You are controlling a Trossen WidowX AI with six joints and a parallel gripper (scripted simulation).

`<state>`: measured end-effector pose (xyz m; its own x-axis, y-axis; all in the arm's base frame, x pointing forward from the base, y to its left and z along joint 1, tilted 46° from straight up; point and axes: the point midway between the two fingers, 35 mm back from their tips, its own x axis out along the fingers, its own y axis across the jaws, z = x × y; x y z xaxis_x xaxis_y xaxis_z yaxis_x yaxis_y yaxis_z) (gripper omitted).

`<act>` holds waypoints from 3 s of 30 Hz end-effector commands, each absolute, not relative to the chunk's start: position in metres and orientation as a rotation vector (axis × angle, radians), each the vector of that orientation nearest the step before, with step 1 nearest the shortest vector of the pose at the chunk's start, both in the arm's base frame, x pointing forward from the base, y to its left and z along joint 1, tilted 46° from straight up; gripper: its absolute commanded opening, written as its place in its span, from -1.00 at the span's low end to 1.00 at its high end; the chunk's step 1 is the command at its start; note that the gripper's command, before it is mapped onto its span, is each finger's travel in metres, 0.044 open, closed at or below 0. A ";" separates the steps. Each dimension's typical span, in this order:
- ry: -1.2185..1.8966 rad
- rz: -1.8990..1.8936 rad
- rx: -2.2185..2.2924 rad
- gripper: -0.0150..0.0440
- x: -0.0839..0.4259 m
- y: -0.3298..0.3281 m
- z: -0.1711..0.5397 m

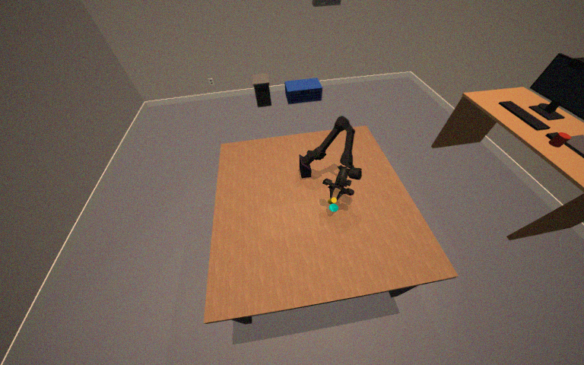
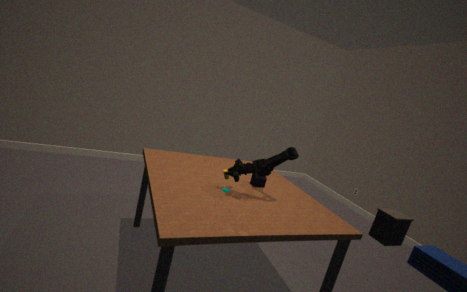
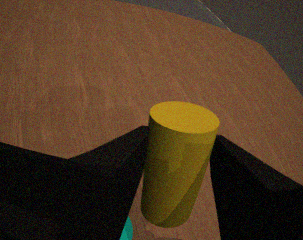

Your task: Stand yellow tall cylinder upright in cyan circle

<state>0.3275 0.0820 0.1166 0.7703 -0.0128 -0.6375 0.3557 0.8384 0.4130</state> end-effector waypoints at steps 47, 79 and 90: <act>0.312 -0.259 0.764 -0.14 0.305 0.076 0.144; 0.245 -0.266 0.819 -0.14 0.299 0.079 0.143; 0.250 -0.269 0.822 -0.14 0.302 0.103 0.122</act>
<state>0.3012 0.0987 0.1282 0.9388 -0.1309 -0.3185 0.3237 0.6512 0.6864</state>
